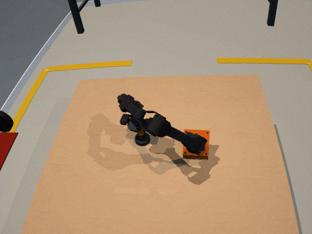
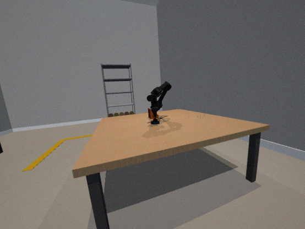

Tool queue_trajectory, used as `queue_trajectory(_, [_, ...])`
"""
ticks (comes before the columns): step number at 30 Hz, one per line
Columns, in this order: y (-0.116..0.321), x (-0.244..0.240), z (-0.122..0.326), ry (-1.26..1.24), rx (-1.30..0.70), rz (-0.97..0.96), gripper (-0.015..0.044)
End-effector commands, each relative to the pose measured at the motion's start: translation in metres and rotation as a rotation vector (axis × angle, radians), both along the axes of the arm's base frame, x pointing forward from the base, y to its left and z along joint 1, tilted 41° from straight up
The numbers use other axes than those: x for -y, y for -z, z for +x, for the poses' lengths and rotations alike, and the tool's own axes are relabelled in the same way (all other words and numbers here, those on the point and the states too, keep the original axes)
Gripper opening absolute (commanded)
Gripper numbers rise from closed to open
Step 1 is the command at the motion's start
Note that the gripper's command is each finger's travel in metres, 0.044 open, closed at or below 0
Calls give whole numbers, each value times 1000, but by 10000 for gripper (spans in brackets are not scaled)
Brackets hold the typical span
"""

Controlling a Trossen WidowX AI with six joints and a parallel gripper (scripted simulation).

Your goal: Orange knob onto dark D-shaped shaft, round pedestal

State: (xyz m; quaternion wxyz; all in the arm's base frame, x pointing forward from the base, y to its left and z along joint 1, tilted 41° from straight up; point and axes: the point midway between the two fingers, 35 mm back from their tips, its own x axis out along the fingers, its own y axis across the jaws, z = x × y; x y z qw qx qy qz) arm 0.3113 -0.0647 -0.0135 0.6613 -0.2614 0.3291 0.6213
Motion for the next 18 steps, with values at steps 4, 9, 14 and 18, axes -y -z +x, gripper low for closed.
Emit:
queue_trajectory(4, [0,-1,1,-1,4,3,0])
queue_trajectory(9, [0,-1,1,-1,4,3,0])
queue_trajectory(14, [-4,2,1,-1,4,3,0])
queue_trajectory(18, [-4,2,2,-42,39,2,0])
